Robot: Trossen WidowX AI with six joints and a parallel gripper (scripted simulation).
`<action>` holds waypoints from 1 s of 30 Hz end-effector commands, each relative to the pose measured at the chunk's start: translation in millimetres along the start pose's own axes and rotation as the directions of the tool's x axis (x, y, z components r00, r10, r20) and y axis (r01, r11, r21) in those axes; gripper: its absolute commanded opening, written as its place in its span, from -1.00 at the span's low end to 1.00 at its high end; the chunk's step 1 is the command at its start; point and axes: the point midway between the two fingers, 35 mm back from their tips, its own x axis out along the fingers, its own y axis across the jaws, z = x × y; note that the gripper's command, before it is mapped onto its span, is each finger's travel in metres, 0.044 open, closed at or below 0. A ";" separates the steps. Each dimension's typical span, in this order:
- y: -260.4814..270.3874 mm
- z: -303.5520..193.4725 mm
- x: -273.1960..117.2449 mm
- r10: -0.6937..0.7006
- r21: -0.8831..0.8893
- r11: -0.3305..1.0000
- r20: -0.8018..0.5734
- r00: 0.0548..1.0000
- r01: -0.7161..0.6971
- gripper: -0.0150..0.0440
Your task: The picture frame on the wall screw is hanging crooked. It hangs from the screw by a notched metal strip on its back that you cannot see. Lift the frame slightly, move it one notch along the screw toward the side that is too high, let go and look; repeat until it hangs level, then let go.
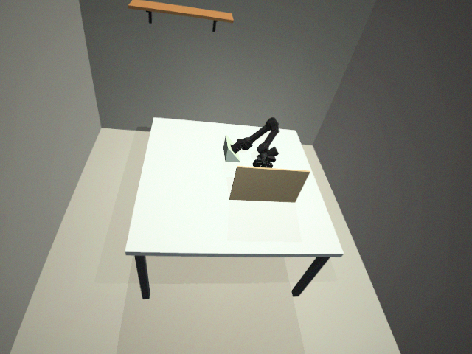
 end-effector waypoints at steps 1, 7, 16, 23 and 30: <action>-0.4 0.0 0.0 0.000 0.005 1.000 0.000 1.000 0.000 -0.49; -1.1 0.1 0.0 0.000 0.084 0.996 -0.001 1.000 0.000 -0.49; -1.8 0.2 0.0 0.001 0.125 0.992 -0.001 1.000 -0.001 -0.49; -2.4 0.2 0.0 0.001 0.167 0.986 -0.001 1.000 -0.001 -0.49; -2.4 0.4 0.0 -0.002 0.154 0.988 -0.002 1.000 0.002 -0.14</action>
